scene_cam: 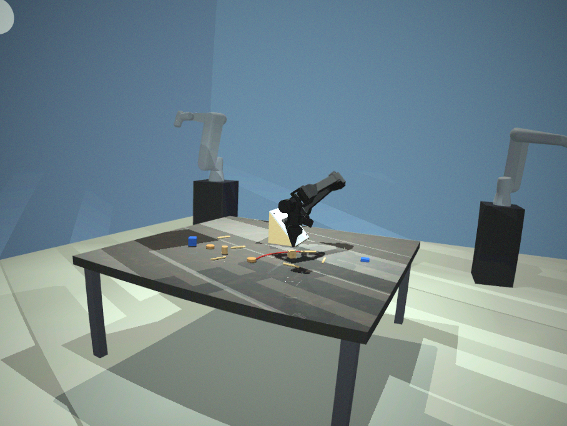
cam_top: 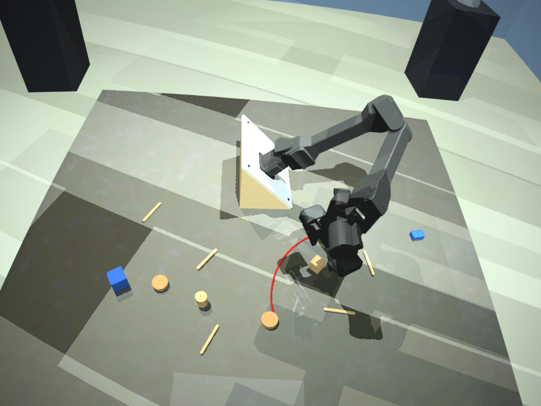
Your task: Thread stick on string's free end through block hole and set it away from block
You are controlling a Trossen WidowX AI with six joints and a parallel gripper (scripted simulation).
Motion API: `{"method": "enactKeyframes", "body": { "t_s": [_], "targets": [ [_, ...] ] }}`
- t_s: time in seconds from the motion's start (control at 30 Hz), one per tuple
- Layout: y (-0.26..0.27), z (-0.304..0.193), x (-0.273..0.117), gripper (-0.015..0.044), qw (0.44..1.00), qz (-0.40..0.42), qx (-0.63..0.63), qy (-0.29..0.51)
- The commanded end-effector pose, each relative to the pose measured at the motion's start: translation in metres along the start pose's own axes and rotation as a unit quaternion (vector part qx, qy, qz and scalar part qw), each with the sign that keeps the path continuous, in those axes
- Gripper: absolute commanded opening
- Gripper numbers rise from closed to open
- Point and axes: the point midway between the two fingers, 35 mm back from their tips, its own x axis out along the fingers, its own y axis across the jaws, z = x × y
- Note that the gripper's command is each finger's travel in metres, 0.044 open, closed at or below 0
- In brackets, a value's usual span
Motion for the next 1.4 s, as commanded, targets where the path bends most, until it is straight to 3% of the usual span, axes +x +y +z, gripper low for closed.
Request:
{"method": "enactKeyframes", "body": {
  "t_s": [0.0,0.1,0.37,0.67,1.23,1.37],
  "targets": [
    [0.0,0.0004,0.0,0.0309,1.0,-0.001,-0.001,-0.003],
    [0.0,0.0004,0.0,0.0238,1.0,-0.001,-0.001,-0.003],
    [0.0,-0.0001,0.0,0.0238,1.0,0.0,0.0,0.0],
    [0.0,-0.0001,0.0,0.0002,1.0,0.0,0.0,0.0],
    [0.0,-0.0001,0.0,0.0,1.0,0.0,0.0,0.0],
    [0.0,-0.0001,0.0,0.0105,1.0,0.0,0.0,0.0]
  ]
}}
